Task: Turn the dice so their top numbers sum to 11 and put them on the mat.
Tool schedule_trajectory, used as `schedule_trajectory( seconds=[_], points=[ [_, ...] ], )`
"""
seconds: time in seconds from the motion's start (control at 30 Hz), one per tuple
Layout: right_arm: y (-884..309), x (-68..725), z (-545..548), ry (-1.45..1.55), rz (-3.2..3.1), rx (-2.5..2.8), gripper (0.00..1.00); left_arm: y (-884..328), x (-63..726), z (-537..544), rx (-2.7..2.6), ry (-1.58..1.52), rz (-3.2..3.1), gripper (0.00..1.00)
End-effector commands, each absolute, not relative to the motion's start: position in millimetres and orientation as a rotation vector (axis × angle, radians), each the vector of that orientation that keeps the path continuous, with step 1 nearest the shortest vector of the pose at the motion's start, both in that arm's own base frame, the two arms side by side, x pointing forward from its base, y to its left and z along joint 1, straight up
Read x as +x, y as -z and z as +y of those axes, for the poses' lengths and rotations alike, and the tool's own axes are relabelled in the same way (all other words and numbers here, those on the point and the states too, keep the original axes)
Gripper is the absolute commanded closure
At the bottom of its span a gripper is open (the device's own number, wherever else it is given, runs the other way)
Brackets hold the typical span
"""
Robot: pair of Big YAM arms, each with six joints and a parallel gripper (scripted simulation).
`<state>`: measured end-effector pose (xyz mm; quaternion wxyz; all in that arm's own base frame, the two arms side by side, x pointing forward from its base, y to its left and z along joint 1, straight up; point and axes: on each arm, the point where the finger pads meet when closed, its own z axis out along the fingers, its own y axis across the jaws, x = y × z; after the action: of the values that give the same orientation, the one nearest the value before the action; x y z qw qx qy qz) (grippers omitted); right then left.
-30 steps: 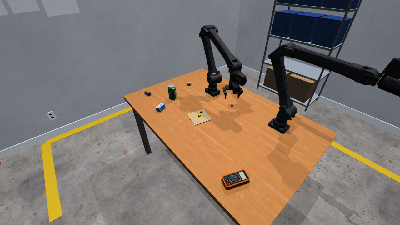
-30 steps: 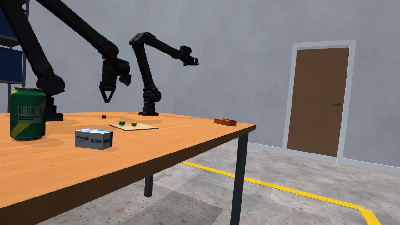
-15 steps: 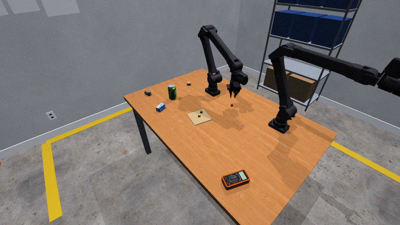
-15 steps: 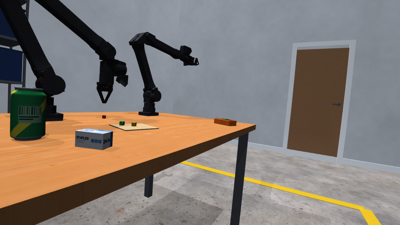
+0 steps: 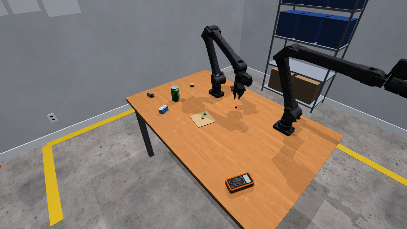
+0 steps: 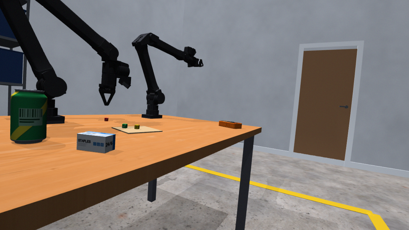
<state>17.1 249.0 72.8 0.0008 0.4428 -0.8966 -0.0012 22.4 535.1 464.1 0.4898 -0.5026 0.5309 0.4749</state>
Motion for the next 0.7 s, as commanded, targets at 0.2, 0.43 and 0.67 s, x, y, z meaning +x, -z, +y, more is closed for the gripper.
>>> schedule_trajectory(
  seconds=[0.2,0.43,0.67],
  points=[
    [-76.9,21.1,255.9,0.025,-2.839,1.371,0.7,-500.5,16.7,544.6,-1.187,-1.187,1.223,0.0],
    [-72.7,20.8,253.6,0.015,-2.836,1.37,0.7,-500.5,16.7,544.6,-1.187,-1.187,1.223,0.0],
    [-67.1,20.4,251.0,0.001,-2.832,1.368,0.7,-500.5,16.7,544.6,-1.187,-1.187,1.223,0.0]
  ],
)
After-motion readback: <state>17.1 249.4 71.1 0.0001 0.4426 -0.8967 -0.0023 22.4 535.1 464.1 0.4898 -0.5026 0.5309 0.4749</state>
